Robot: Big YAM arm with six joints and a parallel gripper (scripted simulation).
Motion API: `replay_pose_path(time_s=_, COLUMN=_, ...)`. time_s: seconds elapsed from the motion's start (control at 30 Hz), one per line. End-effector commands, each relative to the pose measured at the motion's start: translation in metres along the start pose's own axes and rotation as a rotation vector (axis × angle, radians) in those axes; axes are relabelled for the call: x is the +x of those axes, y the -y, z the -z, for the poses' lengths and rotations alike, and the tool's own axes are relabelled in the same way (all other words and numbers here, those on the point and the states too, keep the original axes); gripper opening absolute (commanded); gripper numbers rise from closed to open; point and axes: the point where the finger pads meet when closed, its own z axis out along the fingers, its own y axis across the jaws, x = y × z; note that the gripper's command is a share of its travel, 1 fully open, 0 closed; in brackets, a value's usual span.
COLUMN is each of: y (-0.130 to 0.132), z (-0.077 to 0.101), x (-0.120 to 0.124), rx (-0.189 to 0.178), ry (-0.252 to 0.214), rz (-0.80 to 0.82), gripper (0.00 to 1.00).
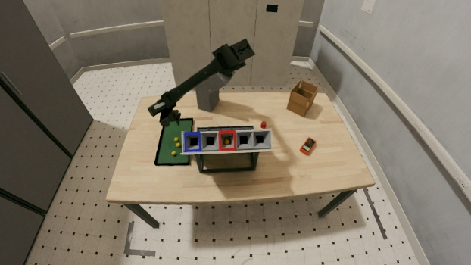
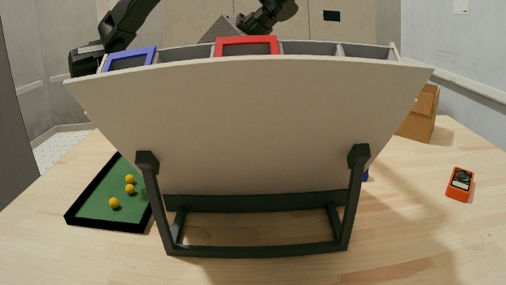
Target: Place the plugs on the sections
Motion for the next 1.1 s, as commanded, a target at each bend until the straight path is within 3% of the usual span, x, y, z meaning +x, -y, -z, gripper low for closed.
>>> replay_pose_path(time_s=0.0, y=0.0095, z=0.0079, x=-0.0031, rx=0.018, ry=0.023, rz=0.019, gripper=0.8)
replay_pose_path(time_s=1.07, y=0.0102, z=0.0087, x=-0.0036, rx=0.005, ry=0.01, rz=0.003, gripper=0.8)
